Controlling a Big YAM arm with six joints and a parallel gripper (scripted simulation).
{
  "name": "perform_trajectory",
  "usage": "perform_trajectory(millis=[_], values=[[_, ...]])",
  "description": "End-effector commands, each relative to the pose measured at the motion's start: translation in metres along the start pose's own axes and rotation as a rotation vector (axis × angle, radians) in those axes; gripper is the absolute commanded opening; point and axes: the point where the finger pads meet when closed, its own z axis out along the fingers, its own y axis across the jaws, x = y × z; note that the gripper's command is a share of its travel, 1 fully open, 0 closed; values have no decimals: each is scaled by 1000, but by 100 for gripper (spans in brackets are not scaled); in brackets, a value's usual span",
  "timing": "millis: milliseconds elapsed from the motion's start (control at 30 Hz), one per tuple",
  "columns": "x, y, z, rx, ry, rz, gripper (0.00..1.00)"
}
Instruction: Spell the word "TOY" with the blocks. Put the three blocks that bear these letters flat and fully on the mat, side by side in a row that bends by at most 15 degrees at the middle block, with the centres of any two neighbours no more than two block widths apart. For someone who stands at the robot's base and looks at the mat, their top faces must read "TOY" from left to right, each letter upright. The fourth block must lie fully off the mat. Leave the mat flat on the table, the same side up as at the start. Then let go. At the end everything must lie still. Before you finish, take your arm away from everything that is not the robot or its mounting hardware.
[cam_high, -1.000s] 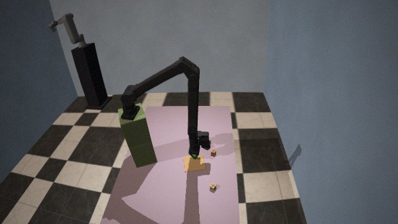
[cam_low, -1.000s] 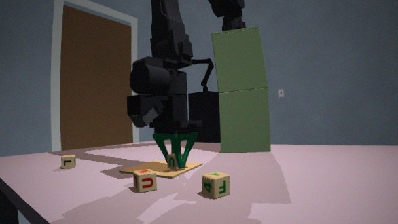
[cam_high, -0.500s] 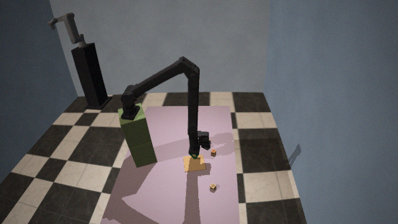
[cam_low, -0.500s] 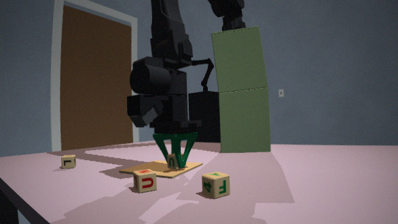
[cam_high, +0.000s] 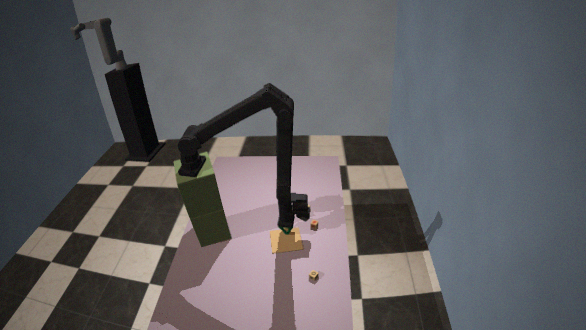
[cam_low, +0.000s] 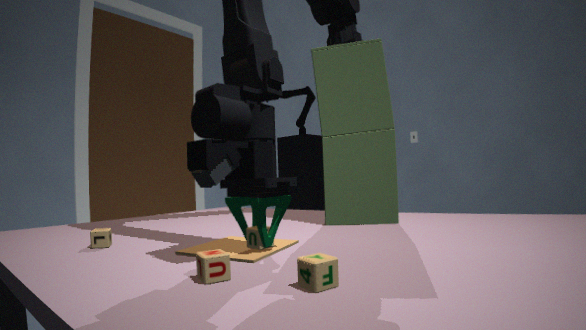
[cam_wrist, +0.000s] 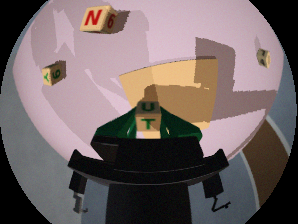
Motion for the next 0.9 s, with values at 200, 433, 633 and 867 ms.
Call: perform_trajectory(millis=[200,433,633,867], values=[[1,-2,5,1,5,-8,26],[2,-2,6,1,4,-7,26],[2,-2,7,1,4,-7,26],[2,-2,7,1,4,-7,26]])
